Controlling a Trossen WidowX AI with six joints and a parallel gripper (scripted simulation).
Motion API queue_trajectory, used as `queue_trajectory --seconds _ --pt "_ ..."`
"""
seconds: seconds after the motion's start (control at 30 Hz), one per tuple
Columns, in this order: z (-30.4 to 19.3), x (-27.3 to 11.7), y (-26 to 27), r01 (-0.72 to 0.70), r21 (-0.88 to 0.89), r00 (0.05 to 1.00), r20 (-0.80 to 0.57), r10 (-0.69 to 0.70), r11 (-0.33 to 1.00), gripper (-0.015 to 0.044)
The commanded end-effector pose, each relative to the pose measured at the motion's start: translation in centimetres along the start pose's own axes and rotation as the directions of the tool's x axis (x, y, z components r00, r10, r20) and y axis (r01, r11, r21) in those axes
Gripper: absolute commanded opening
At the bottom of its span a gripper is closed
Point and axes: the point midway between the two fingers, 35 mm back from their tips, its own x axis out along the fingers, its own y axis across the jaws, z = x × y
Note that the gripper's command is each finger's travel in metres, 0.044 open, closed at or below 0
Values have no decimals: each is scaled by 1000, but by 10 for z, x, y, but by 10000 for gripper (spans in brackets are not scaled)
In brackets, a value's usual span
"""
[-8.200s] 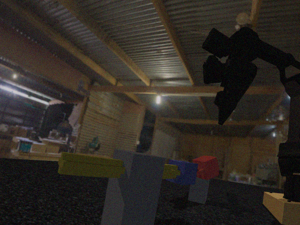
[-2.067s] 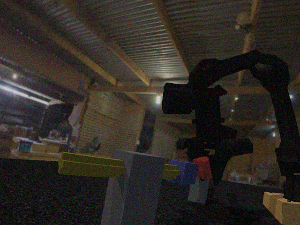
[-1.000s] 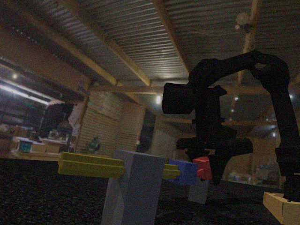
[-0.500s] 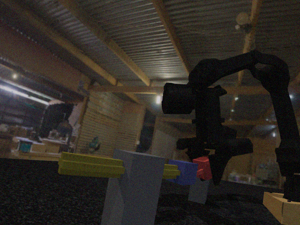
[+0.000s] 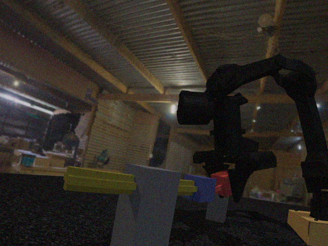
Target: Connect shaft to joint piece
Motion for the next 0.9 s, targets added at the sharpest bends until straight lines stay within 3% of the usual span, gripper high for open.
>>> queue_trajectory --seconds 0.0,0.7,0.77,0.87 --pt "0 0 0 0 -3 1000 -1 0 1000 182" --pt "0 0 0 0 -3 1000 -1 0 1000 182" --pt "0 0 0 0 0 1000 0 0 1000 147" --pt "0 0 0 0 0 1000 0 0 1000 147"
